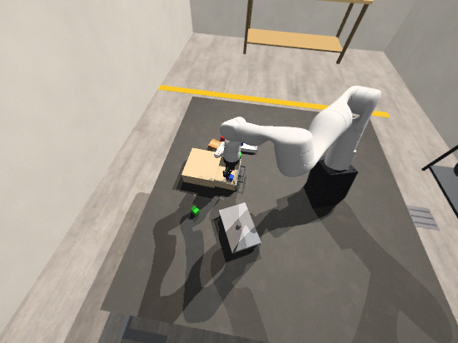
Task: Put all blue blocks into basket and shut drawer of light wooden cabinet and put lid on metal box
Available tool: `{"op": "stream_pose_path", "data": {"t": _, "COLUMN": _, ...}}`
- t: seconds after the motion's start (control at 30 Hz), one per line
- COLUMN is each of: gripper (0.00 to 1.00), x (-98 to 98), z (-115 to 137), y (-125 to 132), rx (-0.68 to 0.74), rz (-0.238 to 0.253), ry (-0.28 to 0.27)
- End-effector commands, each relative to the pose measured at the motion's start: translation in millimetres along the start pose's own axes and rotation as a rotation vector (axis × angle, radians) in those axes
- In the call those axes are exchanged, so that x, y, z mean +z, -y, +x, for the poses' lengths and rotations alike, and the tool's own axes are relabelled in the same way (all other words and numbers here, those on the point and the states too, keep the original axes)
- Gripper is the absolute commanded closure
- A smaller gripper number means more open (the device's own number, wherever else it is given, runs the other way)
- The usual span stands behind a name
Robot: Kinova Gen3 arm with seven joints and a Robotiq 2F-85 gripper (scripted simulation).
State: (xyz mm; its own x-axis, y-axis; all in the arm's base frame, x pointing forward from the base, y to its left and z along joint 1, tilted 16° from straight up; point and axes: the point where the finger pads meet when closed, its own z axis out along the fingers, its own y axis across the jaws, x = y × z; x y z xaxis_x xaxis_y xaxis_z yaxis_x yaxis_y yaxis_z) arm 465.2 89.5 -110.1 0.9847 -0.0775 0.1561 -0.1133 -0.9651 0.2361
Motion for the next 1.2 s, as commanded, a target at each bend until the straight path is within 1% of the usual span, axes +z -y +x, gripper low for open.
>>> {"op": "stream_pose_path", "data": {"t": 0.0, "gripper": 0.36, "x": -0.8, "z": 1, "y": 1, "rx": 0.0, "rz": 0.001, "ry": -0.001}}
{"op": "stream_pose_path", "data": {"t": 0.57, "gripper": 0.36, "x": 1.2, "z": 1, "y": 1, "rx": 0.0, "rz": 0.001, "ry": -0.001}}
{"op": "stream_pose_path", "data": {"t": 0.83, "gripper": 0.36, "x": 5.5, "z": 1, "y": 1, "rx": 0.0, "rz": 0.001, "ry": -0.001}}
{"op": "stream_pose_path", "data": {"t": 1.17, "gripper": 0.36, "x": 17.4, "z": 1, "y": 1, "rx": 0.0, "rz": 0.001, "ry": -0.001}}
